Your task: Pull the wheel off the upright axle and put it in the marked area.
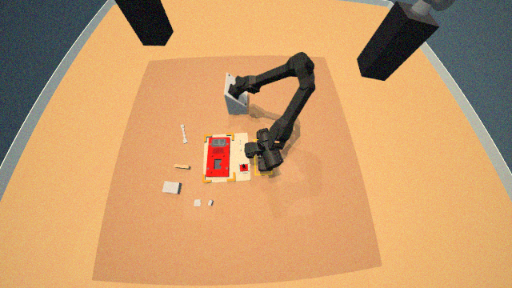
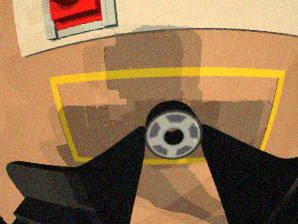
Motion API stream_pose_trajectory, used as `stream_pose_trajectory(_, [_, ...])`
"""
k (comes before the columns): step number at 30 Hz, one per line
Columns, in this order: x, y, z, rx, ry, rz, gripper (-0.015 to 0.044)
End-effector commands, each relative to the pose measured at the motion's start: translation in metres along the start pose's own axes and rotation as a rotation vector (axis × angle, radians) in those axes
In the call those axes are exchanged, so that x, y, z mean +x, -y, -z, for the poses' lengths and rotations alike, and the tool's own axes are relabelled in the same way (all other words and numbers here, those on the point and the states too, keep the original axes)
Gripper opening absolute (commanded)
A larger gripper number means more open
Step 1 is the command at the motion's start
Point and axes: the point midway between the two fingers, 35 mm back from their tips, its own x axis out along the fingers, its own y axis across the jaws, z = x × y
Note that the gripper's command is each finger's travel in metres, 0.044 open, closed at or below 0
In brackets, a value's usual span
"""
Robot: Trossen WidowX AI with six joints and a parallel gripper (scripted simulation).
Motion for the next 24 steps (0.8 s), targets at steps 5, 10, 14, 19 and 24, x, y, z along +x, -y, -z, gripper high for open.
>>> stream_pose_trajectory(5, [0.0,0.0,0.0,0.0,0.0,0.0,0.0131])
stream_pose_trajectory(10, [0.0,0.0,0.0,0.0,0.0,0.0,0.0262])
stream_pose_trajectory(14, [-0.022,-0.002,-0.001,0.001,0.005,-0.003,0.03])
stream_pose_trajectory(19, [-0.06,0.0,0.0,0.004,0.008,-0.006,0.03])
stream_pose_trajectory(24, [-0.069,0.016,-0.016,0.009,0.022,-0.011,0.0379])
